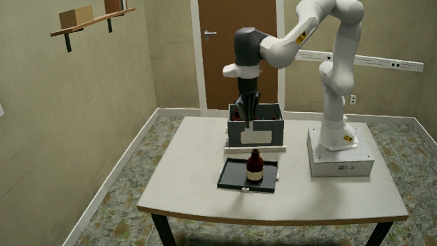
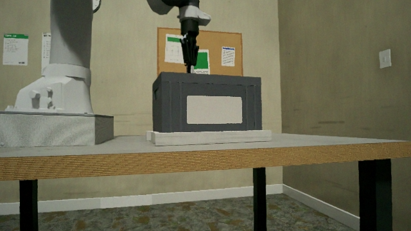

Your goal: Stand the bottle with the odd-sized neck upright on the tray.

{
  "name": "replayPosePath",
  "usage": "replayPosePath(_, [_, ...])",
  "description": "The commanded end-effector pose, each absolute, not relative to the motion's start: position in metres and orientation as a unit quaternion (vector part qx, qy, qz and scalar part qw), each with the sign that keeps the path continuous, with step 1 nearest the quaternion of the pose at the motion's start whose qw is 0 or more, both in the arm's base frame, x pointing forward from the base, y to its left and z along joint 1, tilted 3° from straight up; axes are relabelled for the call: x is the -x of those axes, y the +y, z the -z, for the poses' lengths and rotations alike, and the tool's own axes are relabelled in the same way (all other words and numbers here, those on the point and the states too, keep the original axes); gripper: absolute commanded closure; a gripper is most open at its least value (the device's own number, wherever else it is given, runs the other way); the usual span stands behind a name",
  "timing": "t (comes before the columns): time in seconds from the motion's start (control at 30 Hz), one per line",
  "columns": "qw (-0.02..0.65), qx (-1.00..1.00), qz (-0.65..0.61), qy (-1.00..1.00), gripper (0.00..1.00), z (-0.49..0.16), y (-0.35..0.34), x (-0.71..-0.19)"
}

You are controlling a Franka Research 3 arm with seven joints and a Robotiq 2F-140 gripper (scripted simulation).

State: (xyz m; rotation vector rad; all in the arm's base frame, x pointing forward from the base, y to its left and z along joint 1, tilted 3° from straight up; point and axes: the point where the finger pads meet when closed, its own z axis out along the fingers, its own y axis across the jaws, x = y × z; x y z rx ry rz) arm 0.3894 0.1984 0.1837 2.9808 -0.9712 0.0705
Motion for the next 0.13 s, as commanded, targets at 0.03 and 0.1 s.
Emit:
replayPosePath(0.03, [0.001,-0.951,-0.022,-0.309,0.9,-0.1855,0.1994,-0.3896])
replayPosePath(0.1, [0.001,-0.951,-0.022,-0.309,0.9,-0.1855,0.1994,-0.3896])
